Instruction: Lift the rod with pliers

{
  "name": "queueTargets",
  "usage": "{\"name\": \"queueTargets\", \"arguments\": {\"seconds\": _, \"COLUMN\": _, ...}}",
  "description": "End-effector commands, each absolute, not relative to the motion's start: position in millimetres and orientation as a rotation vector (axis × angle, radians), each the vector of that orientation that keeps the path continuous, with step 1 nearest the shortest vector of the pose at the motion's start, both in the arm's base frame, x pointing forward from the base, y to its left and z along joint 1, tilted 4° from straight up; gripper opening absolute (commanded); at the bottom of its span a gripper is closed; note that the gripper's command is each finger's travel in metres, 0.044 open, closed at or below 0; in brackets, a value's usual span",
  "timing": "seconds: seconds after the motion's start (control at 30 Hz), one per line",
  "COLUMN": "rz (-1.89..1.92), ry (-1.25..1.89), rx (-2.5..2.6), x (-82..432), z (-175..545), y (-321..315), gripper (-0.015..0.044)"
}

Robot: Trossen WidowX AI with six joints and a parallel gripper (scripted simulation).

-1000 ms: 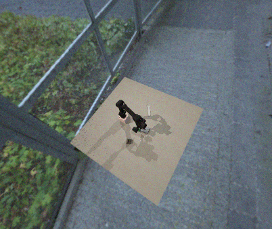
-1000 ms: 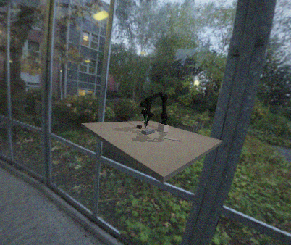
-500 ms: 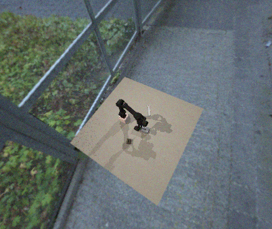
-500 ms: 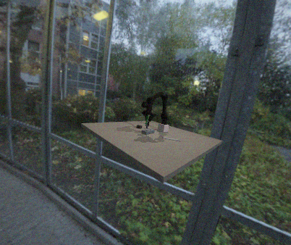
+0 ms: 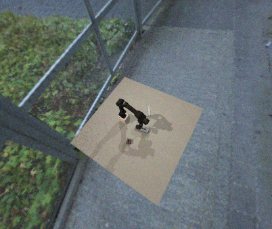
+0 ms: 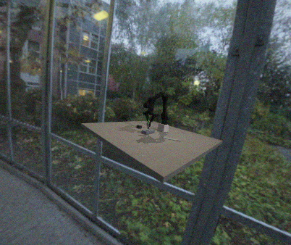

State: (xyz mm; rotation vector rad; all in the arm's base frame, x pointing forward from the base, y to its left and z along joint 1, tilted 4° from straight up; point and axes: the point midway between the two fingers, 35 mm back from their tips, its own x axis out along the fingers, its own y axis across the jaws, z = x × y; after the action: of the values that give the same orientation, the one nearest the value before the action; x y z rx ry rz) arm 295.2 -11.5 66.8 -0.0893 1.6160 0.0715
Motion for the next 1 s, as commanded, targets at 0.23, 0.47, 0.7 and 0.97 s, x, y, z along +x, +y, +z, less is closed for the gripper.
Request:
{"name": "queueTargets", "arguments": {"seconds": 0.23, "rz": 0.094, "ry": 1.611, "rx": -0.117, "x": 294.7, "z": 64.2, "y": -4.6, "gripper": 0.0321}}
{"name": "queueTargets", "arguments": {"seconds": 0.47, "rz": 0.095, "ry": 1.611, "rx": -0.12, "x": 294.6, "z": 63.7, "y": -4.5, "gripper": 0.0321}}
{"name": "queueTargets", "arguments": {"seconds": 0.7, "rz": 0.095, "ry": 1.611, "rx": -0.12, "x": 294.8, "z": 64.6, "y": -4.7, "gripper": 0.0321}}
{"name": "queueTargets", "arguments": {"seconds": 0.97, "rz": 0.094, "ry": 1.61, "rx": -0.121, "x": 295.2, "z": 65.7, "y": -6.9, "gripper": 0.0321}}
